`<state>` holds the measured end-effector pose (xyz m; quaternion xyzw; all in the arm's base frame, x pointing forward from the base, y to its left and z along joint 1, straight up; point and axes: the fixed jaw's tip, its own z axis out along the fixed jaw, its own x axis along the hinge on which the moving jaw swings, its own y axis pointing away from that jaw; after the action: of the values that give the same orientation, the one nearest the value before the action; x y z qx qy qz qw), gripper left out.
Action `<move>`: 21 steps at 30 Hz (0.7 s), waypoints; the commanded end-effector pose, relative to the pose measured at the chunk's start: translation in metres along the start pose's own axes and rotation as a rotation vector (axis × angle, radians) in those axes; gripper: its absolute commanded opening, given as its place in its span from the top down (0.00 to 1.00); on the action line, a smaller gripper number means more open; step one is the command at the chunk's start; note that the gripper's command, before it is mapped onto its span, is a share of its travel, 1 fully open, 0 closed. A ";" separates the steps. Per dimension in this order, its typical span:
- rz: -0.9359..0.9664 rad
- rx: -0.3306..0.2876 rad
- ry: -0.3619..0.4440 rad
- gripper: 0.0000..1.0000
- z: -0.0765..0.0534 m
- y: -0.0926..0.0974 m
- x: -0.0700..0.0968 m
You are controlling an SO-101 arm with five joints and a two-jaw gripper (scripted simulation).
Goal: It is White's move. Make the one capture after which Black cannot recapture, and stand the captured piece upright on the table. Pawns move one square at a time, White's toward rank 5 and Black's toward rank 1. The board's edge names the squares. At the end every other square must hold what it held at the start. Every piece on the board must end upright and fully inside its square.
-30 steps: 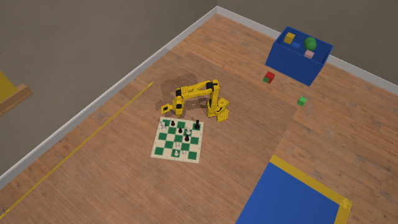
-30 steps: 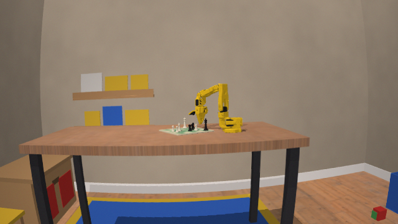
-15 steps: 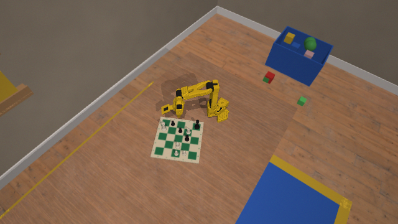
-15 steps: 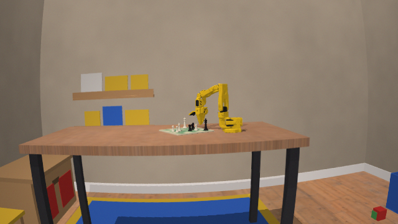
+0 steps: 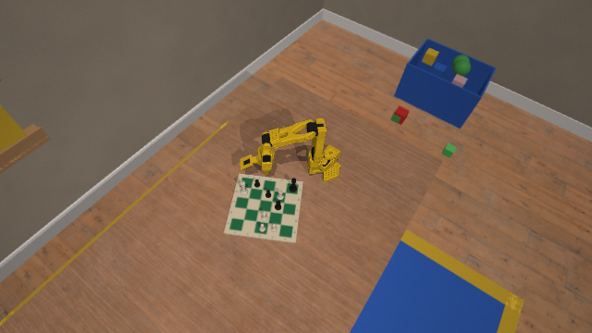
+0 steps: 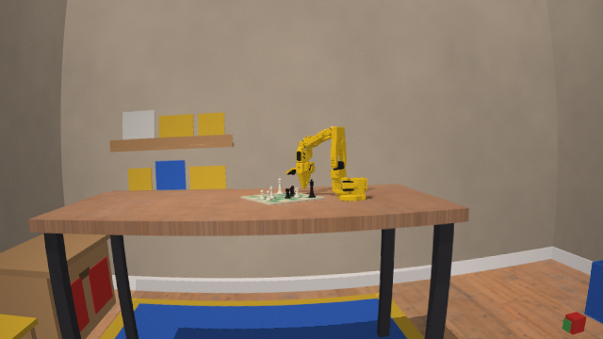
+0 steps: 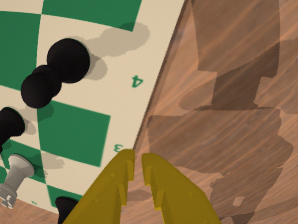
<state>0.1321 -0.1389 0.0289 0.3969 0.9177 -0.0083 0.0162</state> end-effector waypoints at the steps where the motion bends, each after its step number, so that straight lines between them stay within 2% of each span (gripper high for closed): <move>1: -0.001 -0.001 0.013 1.00 0.003 -0.001 0.003; 10: -0.001 -0.001 0.013 1.00 -0.001 -0.001 0.003; 14: -0.001 -0.001 0.013 1.00 -0.012 -0.001 0.002; 20: -0.001 -0.001 0.013 1.00 -0.036 -0.001 0.002; 21: -0.001 -0.001 0.013 1.00 -0.036 -0.001 0.002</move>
<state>0.1292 -0.1356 0.0527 0.3970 0.9178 -0.0026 0.0043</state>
